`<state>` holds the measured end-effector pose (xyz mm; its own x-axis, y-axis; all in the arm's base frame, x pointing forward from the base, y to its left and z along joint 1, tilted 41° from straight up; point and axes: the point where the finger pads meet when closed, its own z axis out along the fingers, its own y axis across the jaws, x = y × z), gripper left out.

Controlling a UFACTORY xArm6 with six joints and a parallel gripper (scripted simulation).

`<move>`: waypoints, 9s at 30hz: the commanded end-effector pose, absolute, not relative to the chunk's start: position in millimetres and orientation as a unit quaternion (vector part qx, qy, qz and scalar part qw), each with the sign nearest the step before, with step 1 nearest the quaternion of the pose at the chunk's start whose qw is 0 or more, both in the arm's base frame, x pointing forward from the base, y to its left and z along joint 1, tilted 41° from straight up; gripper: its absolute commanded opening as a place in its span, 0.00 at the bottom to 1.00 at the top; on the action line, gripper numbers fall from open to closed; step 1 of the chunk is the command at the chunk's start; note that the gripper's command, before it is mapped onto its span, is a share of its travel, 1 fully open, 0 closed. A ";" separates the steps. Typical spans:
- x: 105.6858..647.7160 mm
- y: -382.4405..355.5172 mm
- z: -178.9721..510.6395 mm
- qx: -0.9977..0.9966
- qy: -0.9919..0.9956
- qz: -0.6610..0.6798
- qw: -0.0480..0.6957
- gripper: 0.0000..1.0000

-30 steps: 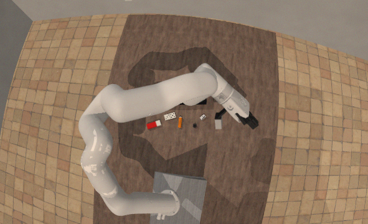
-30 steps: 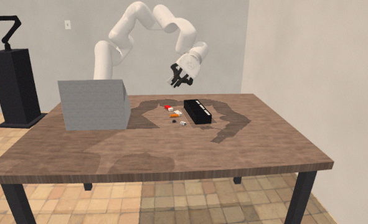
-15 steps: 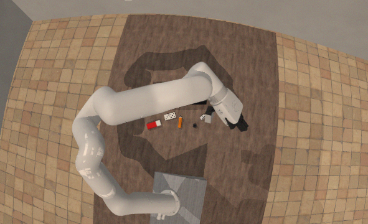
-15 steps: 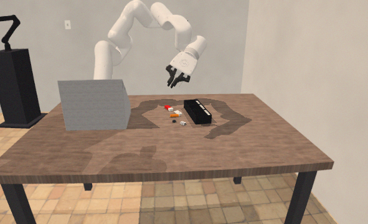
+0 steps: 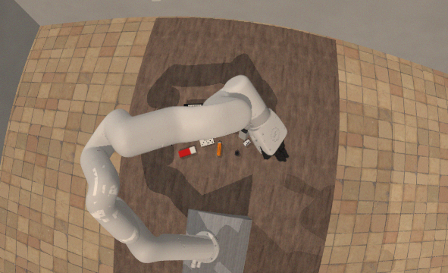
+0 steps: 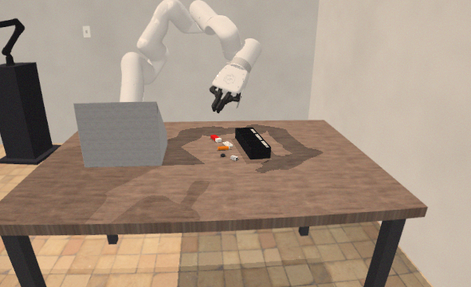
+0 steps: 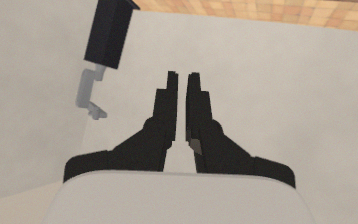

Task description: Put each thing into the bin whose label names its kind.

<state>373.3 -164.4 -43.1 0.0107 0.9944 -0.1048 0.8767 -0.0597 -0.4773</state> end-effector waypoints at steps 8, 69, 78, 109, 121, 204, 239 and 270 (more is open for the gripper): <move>367.3 -132.1 -25.7 -0.795 -0.559 0.163 0.169 0.07; 385.8 2.6 66.4 -0.934 -0.074 0.028 0.347 0.07; 416.8 18.6 30.7 -0.932 -0.105 0.016 0.348 0.07; 499.6 61.1 -64.0 -0.931 -0.105 0.016 0.348 0.07; 497.6 73.1 -78.2 -0.931 -0.105 0.016 0.348 0.07; 495.0 89.1 -96.9 -0.931 -0.105 0.016 0.348 0.07; 494.5 75.4 -51.1 -0.931 -0.105 0.016 0.348 0.07; 476.5 130.2 -19.8 -0.931 -0.105 0.016 0.348 0.07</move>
<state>475.6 126.1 -15.7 0.9773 0.2083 0.0397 0.1832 -0.7349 -0.6530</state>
